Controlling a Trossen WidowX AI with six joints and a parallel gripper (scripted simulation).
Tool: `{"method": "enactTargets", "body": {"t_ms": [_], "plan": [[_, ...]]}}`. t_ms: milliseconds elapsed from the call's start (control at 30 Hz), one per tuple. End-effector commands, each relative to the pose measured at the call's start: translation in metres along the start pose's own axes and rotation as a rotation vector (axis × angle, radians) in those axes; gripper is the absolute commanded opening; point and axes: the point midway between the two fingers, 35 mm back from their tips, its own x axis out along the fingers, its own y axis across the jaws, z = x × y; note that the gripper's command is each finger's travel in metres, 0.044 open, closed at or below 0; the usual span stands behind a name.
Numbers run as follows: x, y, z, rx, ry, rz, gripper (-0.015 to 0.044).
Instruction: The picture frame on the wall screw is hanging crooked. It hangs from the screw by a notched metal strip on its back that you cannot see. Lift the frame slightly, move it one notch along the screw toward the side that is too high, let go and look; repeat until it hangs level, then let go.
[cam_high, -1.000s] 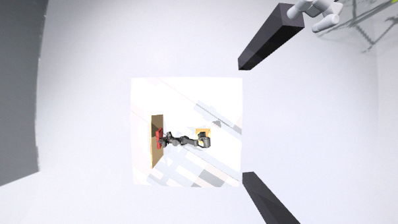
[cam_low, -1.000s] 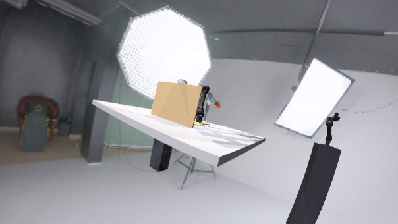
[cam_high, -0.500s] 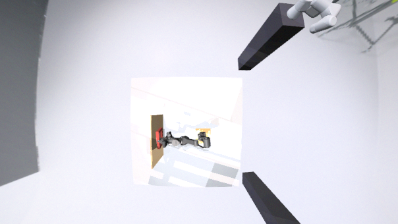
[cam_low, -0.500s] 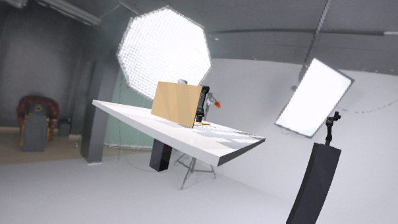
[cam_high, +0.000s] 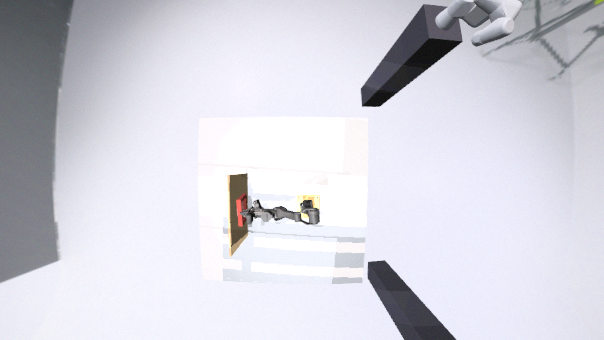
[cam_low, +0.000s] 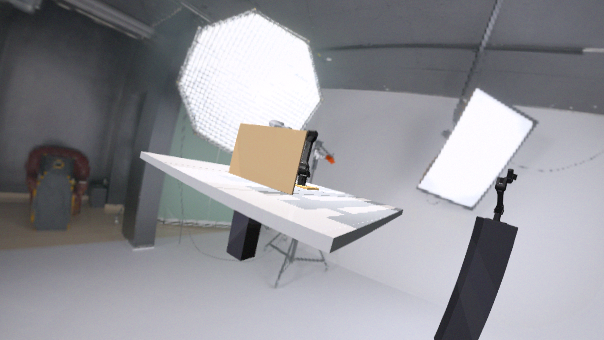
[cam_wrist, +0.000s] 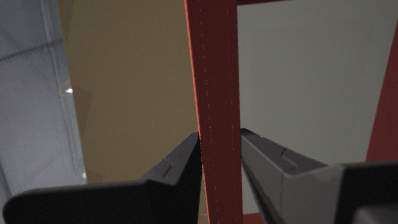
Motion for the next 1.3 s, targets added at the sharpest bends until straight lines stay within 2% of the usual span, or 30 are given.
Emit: {"method": "enactTargets", "body": {"t_ms": [0, 1267], "plan": [[0.000, 0.000, 0.000, 0.006, 0.002, 0.000, 0.0000], [0.000, 0.012, 0.000, 0.006, 0.002, 0.000, 0.0000]]}}
